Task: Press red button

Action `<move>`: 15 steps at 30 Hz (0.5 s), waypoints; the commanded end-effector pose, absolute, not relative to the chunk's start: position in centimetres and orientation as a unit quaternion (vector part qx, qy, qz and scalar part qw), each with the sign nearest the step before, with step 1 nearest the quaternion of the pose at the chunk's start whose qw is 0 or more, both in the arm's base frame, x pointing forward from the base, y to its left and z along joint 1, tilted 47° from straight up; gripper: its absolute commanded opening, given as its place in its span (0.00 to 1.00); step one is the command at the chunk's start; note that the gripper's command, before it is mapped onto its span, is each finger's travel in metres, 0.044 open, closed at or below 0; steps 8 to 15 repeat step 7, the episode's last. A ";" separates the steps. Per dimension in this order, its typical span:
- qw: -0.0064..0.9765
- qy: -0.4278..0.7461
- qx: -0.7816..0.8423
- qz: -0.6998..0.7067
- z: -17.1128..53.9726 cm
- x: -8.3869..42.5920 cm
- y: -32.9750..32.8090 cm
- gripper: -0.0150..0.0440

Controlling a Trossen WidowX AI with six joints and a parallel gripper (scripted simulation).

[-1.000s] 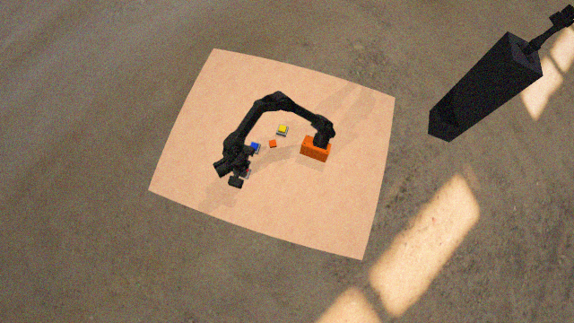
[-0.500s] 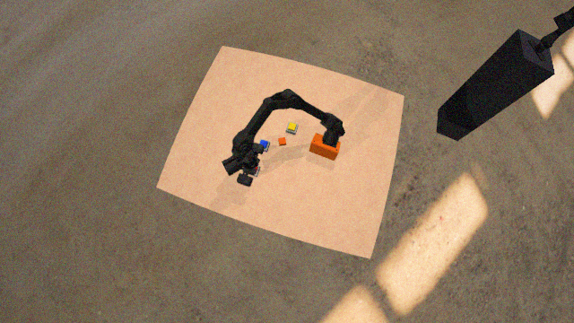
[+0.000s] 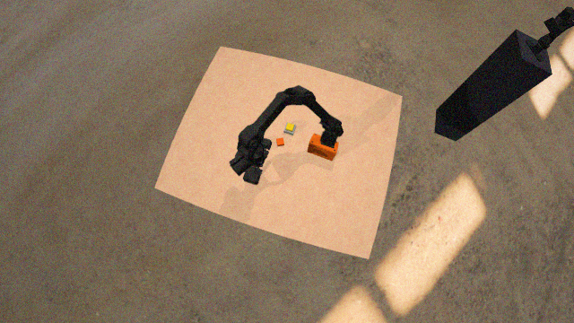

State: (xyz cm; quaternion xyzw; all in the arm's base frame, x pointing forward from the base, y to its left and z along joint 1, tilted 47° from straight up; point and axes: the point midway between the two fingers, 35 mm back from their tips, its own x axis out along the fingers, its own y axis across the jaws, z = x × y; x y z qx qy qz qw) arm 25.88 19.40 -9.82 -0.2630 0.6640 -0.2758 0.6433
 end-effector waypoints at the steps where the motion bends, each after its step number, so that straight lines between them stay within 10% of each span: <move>1: 0.636 0.667 -0.262 -0.285 -9.3 25.0 19.3 0.73; 6: 0.636 0.667 -0.262 -0.285 -9.3 25.0 19.3 0.93; 15: 0.636 0.667 -0.262 -0.285 -9.3 25.0 19.3 0.93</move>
